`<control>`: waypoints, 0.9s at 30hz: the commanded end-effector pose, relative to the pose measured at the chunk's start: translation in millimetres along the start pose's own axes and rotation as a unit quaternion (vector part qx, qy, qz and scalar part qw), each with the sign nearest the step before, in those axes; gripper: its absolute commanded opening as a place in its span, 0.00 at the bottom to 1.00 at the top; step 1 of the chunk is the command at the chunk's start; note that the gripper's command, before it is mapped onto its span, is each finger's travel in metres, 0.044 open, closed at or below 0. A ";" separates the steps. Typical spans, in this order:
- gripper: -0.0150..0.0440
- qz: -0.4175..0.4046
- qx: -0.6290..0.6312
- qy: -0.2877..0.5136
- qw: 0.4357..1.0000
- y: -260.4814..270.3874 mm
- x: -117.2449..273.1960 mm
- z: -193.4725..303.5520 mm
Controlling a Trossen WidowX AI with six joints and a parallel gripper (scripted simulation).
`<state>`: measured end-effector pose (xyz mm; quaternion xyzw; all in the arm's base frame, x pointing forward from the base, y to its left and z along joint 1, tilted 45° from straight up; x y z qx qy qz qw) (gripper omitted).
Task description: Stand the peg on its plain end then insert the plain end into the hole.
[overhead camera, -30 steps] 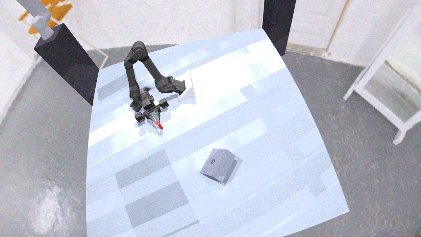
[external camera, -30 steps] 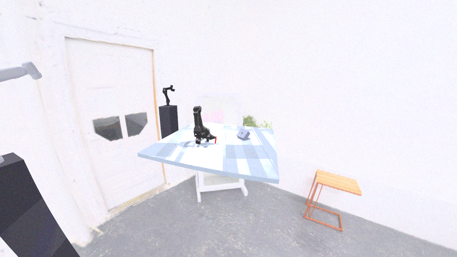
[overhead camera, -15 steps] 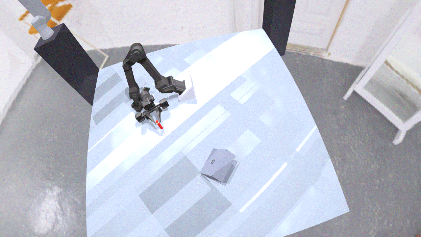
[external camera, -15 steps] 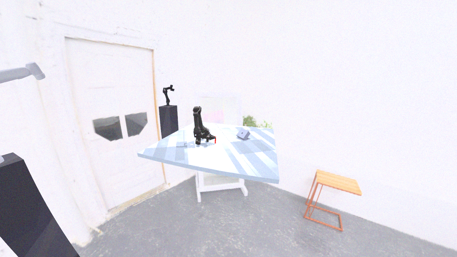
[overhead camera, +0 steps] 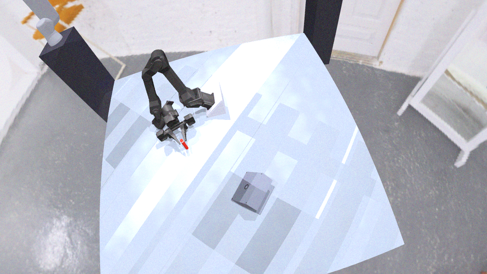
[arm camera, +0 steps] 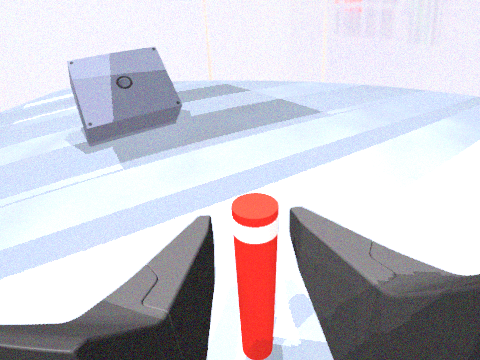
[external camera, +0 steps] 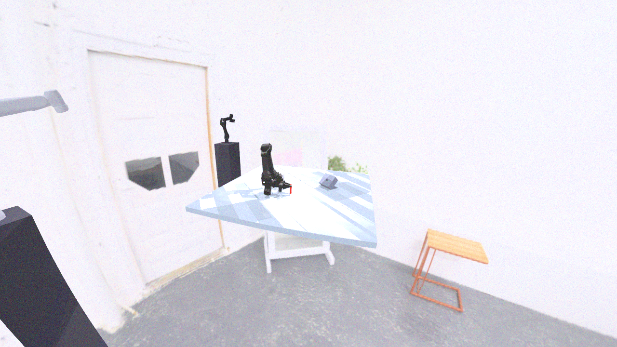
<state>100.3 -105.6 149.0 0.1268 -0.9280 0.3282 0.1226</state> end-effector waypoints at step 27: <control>0.92 0.000 -0.001 0.000 1.000 0.0 0.0 0.0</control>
Point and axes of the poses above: the point midway between the two fingers, 35 mm back from their tips, its own x axis back along the fingers, its own y axis across the jaws, z = x × y, the point moved 7 cm from there along x, back along the fingers, and after that the axes turned 9 degrees about -x, right-handed, at the moved point
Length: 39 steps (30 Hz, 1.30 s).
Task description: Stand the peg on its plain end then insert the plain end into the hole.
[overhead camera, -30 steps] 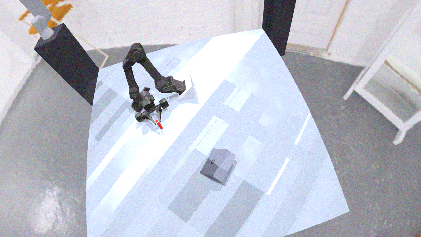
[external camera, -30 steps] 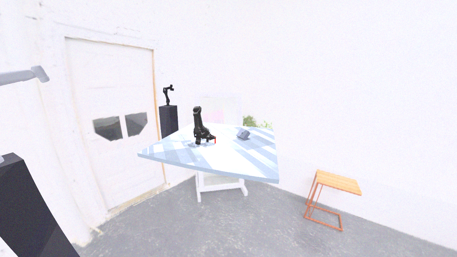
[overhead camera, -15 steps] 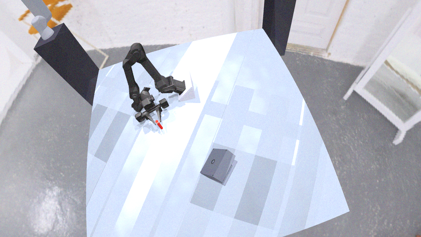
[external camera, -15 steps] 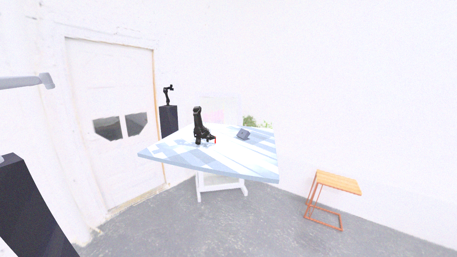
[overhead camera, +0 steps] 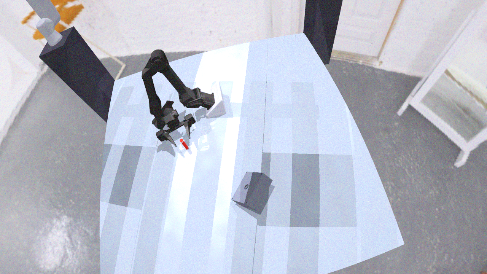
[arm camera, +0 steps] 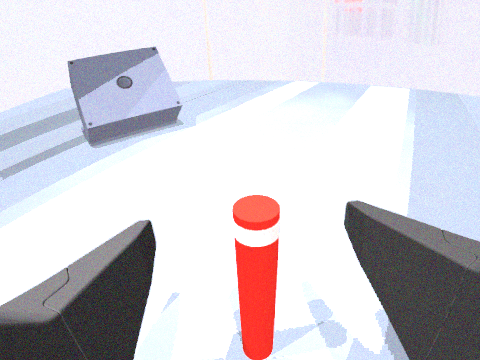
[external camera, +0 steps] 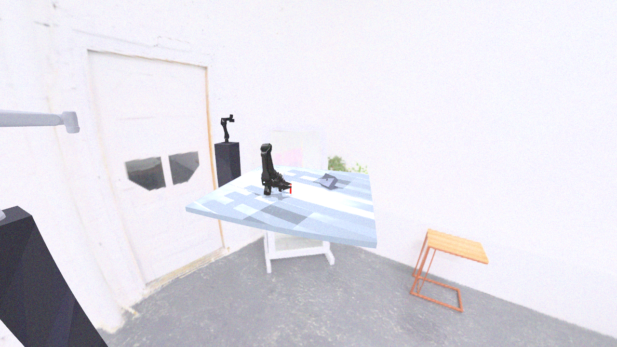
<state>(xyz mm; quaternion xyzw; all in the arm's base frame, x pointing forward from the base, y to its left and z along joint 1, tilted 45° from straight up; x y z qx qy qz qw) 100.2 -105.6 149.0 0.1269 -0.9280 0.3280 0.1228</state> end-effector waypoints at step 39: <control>1.00 -0.005 0.002 0.005 1.000 19.9 17.5 -155.3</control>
Point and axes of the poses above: the point midway between the two fingers, 35 mm back from their tips, its own x axis back along the fingers, its own y axis across the jaws, z = x × y, the point moved 7 cm from there along x, back along the fingers, and after that the axes turned 9 degrees about -x, right-handed, at the moved point
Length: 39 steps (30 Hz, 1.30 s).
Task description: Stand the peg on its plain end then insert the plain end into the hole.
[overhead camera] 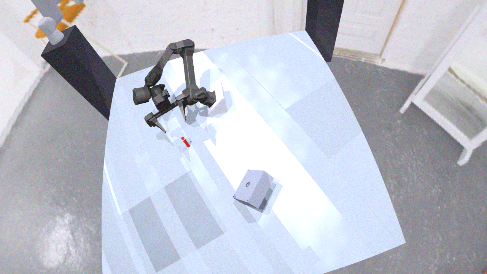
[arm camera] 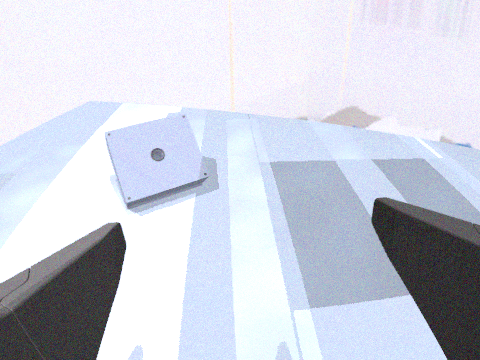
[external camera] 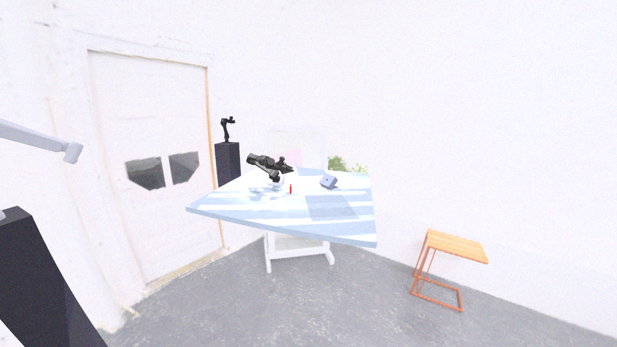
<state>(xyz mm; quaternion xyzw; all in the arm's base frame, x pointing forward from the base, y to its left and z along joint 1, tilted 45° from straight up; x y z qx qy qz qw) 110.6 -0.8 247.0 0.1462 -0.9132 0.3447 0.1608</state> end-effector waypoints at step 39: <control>1.00 -0.027 -0.189 0.425 0.885 0.5 -36.0 8.8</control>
Point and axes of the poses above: the point midway between the two fingers, 35 mm back from their tips, its own x axis back along the fingers, its own y axis across the jaws, z = x × y, the point moved 7 cm from there along x, back along the fingers, and after that the axes turned 9 degrees about -x, right-handed, at the moved point
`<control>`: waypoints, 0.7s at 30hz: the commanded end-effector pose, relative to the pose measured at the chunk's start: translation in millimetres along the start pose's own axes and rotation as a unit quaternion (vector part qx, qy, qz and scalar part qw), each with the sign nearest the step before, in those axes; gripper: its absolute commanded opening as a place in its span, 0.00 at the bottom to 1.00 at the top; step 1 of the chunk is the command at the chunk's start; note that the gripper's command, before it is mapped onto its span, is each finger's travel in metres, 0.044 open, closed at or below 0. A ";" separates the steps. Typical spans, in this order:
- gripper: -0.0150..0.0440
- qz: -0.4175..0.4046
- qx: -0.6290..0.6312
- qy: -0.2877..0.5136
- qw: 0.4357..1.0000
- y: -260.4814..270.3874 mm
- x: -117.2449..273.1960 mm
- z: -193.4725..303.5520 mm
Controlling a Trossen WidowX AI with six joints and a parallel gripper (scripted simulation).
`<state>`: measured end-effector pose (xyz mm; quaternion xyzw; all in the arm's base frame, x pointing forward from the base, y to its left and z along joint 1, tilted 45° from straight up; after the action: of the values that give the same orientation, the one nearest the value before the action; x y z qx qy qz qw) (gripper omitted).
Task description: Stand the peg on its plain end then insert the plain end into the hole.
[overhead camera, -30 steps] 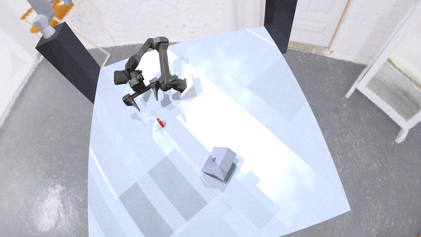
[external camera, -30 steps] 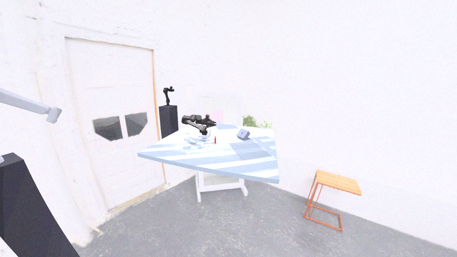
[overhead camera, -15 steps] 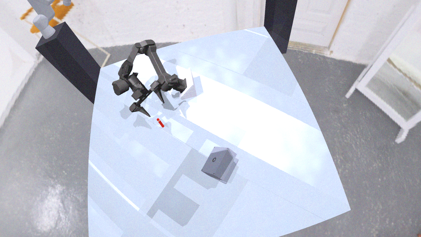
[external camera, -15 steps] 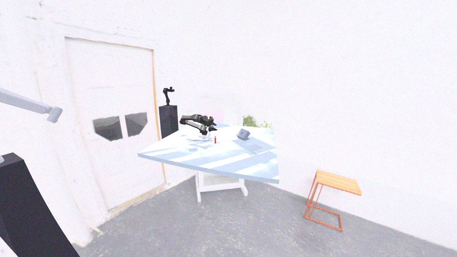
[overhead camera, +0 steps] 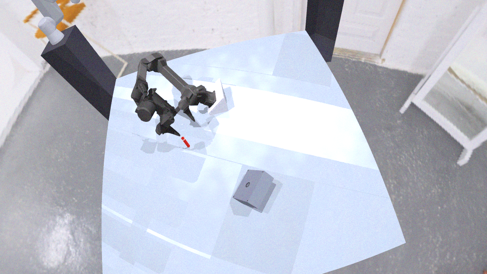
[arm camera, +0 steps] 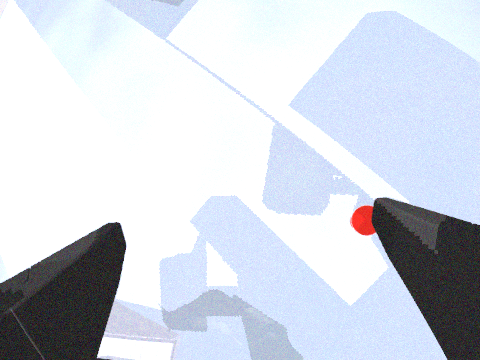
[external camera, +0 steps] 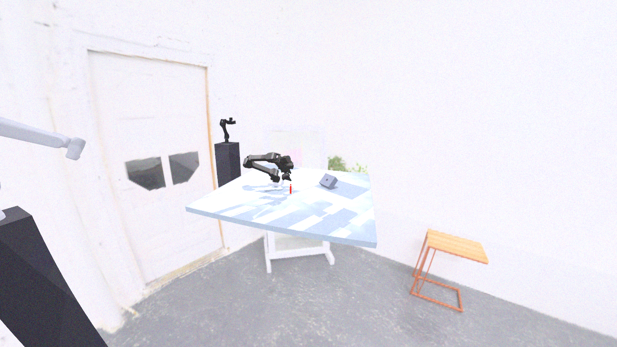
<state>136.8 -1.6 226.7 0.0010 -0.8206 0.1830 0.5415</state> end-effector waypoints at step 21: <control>1.00 0.255 0.072 0.202 0.943 14.5 -13.8 -43.8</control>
<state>173.9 18.9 223.8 -0.1917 -0.6602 0.3519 0.6353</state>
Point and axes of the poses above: the point midway between the two fingers, 35 mm back from their tips, its own x axis back along the fingers, its own y axis across the jaws, z = x × y, the point moved 7 cm from there along x, back along the fingers, and after that the axes turned 9 degrees about -x, right-handed, at the moved point
